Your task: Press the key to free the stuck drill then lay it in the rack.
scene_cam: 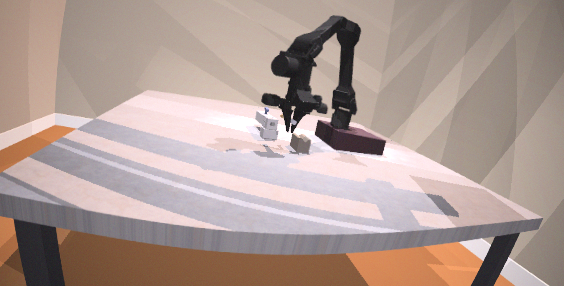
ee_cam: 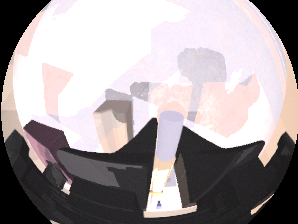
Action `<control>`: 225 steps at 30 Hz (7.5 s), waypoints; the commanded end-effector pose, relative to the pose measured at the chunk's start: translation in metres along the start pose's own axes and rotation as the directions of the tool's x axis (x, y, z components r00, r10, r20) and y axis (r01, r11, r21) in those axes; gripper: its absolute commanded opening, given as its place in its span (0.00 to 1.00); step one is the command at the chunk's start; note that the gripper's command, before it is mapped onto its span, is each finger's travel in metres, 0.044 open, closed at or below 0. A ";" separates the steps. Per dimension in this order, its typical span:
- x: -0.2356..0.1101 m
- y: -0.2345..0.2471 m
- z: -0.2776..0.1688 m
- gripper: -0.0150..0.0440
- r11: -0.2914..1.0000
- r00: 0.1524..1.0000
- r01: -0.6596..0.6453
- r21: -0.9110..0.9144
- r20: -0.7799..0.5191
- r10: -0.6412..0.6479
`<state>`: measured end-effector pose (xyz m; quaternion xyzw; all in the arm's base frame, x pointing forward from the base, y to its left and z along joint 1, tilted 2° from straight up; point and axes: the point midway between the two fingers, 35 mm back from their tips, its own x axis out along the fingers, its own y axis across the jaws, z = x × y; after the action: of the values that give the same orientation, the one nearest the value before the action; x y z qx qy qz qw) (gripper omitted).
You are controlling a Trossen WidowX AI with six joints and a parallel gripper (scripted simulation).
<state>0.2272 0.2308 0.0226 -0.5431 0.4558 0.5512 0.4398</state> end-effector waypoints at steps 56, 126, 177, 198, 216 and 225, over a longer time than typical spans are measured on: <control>0.042 0.056 0.014 0.25 1.000 1.000 0.004 0.004 0.009 -0.004; 0.057 0.057 0.011 0.25 1.000 1.000 0.004 0.004 0.009 -0.004; 0.056 0.057 0.011 0.25 1.000 1.000 0.004 0.004 0.009 -0.004; 0.056 0.057 0.011 0.25 1.000 1.000 0.004 0.004 0.009 -0.004; 0.056 0.057 0.011 0.25 1.000 1.000 0.004 0.004 0.009 -0.004; 0.056 0.057 0.011 0.25 1.000 1.000 0.004 0.004 0.009 -0.004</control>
<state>0.1680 0.2353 -0.0264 -0.5374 0.4474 0.5558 0.4496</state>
